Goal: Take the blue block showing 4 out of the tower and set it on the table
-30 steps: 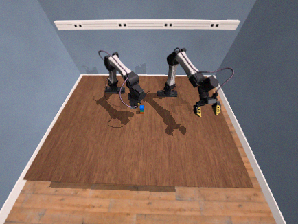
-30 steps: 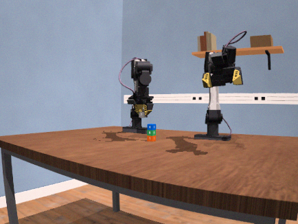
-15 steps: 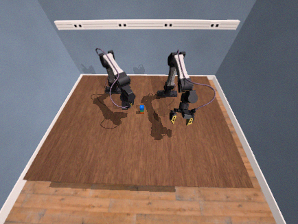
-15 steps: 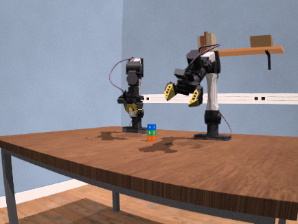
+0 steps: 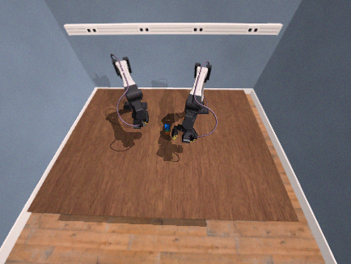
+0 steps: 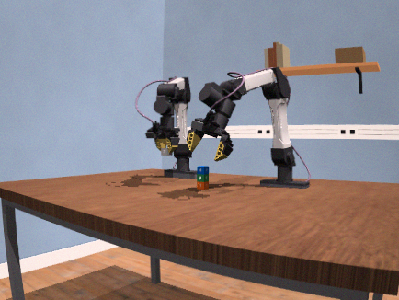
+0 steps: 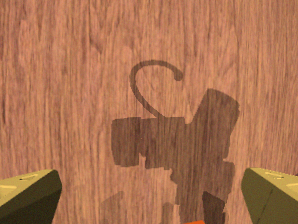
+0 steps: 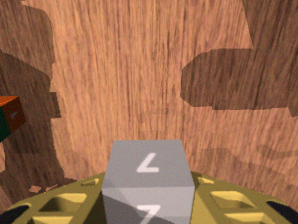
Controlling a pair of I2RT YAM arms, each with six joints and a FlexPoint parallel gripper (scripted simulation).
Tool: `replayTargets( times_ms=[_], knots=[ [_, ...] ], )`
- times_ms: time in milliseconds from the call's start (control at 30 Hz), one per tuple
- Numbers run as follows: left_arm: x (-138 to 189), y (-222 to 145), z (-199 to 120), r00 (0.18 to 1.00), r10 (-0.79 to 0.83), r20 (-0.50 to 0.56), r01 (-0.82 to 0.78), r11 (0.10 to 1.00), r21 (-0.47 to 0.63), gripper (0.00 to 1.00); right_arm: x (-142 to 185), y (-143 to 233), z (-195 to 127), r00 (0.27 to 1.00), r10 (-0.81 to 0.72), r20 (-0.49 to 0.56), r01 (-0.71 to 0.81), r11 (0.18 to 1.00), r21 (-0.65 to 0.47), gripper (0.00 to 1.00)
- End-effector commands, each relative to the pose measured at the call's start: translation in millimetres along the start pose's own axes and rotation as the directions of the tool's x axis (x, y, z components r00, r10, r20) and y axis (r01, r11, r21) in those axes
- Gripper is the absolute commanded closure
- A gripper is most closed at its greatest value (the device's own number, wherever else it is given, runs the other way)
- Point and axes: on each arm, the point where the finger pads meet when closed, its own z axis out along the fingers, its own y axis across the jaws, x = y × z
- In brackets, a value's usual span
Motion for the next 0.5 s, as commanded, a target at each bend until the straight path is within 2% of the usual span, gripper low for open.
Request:
replayTargets(
  times_ms=[0,233,367,467],
  knots=[
    [31.9,-15.7,8.3,0.991,-0.056,-0.121,0.047,0.996,-0.075,0.0,4.3,-19.9,-6.3,1.0,-0.006,0.017,0.006,1.0,0.007,0.68],
    [114.1,-57.2,6.7,0.954,-0.083,-0.287,0.007,0.967,-0.255,0.0,8.8,-47.1,-2.0,0.999,-0.025,0.039,0.025,0.999,-0.019,0.68],
    [144.4,-74.4,4.1,0.942,-0.051,-0.331,-0.053,0.953,-0.297,0.0,14.2,-60.1,0.1,0.999,-0.016,0.037,0.017,1.0,-0.017,0.68],
    [150.0,-76.8,3.5,0.94,-0.046,-0.339,-0.064,0.95,-0.306,0.0,13.4,-59.5,2.4,0.999,-0.016,0.029,0.016,1.0,-0.015,0.68]
  ],
)
